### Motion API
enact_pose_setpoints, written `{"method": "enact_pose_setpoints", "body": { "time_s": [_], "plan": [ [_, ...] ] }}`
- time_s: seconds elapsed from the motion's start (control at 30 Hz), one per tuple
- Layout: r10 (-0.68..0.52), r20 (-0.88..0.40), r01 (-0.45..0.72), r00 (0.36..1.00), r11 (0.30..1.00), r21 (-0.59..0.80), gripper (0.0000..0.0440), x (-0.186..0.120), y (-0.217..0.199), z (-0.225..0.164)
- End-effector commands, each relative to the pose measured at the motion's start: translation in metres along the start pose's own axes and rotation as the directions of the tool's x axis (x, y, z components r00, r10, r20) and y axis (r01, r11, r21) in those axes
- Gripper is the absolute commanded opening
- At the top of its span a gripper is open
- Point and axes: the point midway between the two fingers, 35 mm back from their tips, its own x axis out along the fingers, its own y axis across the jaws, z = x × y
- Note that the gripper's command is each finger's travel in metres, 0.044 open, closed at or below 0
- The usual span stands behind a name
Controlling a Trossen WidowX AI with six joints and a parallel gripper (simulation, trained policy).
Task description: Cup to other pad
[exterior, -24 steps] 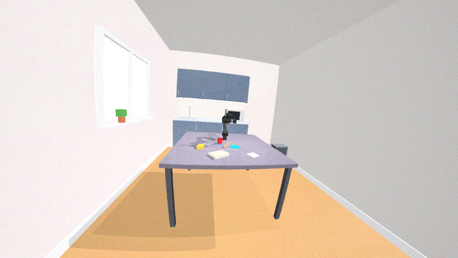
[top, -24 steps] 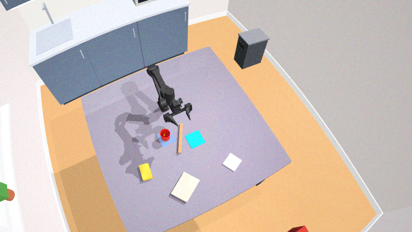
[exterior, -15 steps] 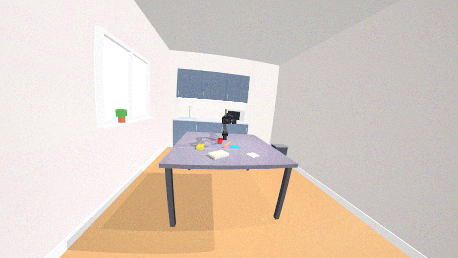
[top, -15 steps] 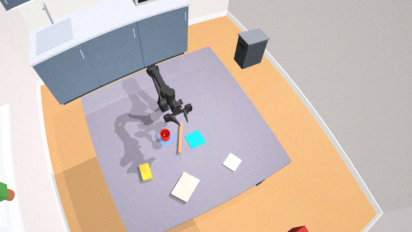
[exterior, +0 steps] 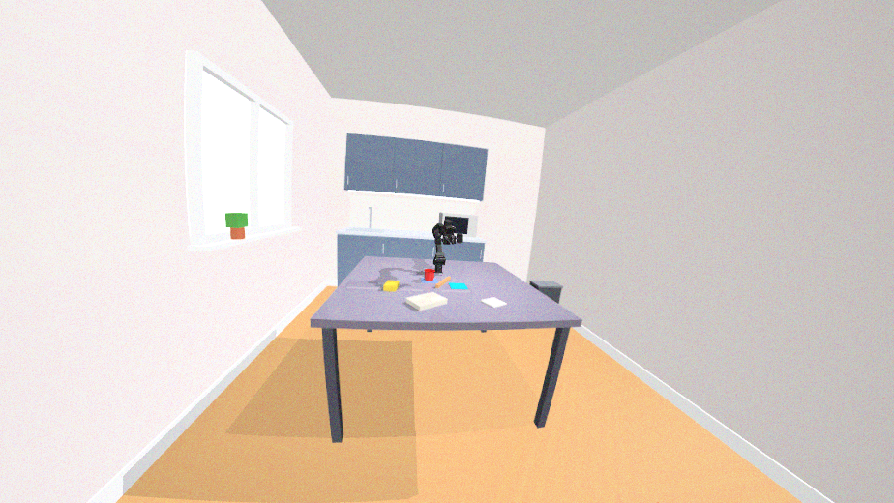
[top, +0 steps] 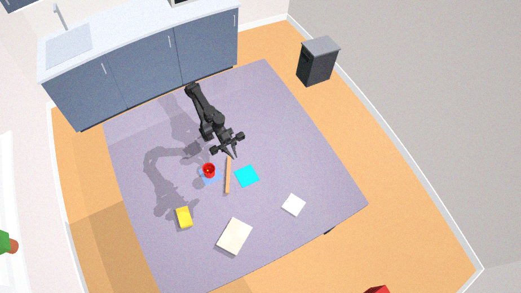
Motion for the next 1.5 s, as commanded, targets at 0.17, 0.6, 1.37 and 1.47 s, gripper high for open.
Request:
{"method": "enact_pose_setpoints", "body": {
  "time_s": [0.17,0.6,1.37,1.47],
  "plan": [
    [0.014,-0.139,-0.006,0.990,0.998,0.057,0.0097,0.002,0.009,-0.008],
    [0.009,-0.353,0.029,0.936,0.995,0.101,0.0089,0.002,0.016,-0.025],
    [-0.060,-0.686,0.124,0.725,0.991,0.044,0.0113,-0.010,0.013,-0.060],
    [-0.073,-0.721,0.134,0.689,0.991,0.028,0.0115,-0.013,0.011,-0.064]
  ]
}}
